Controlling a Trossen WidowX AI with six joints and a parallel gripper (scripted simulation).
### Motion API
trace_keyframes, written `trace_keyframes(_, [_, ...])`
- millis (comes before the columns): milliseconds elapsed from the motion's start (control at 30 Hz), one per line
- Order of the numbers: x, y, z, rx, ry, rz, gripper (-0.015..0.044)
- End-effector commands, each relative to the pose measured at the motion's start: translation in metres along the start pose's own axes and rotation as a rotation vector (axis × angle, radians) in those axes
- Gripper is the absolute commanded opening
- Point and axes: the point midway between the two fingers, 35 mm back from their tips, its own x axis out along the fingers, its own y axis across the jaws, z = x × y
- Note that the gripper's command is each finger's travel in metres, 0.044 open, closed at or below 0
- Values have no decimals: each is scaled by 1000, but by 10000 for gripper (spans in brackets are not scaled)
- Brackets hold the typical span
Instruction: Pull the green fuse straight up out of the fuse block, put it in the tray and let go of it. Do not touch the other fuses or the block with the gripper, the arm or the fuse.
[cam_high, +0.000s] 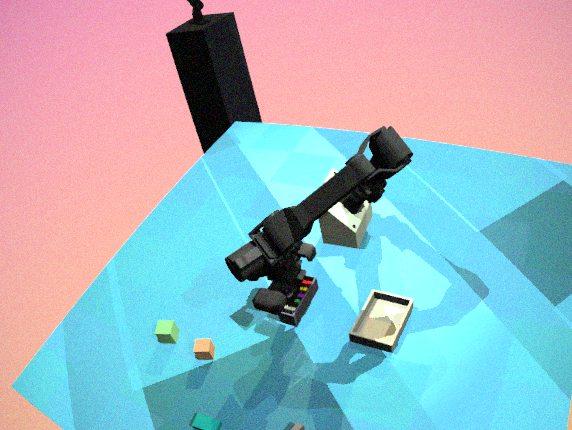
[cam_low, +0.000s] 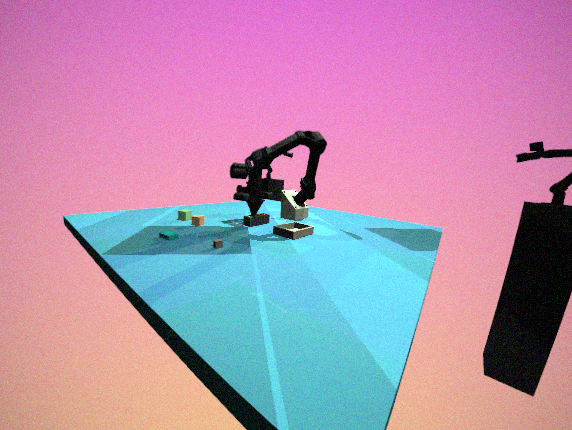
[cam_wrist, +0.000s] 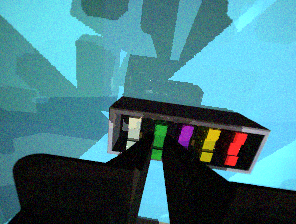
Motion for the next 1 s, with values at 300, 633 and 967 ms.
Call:
trace_keyframes(300, [-7, 1, 0, -4, -3, -1, 0])
trace_keyframes(633, [-12, 1, 0, -3, -2, -1, 0])
trace_keyframes(967, [-17, 0, 0, -2, -2, -1, 0])
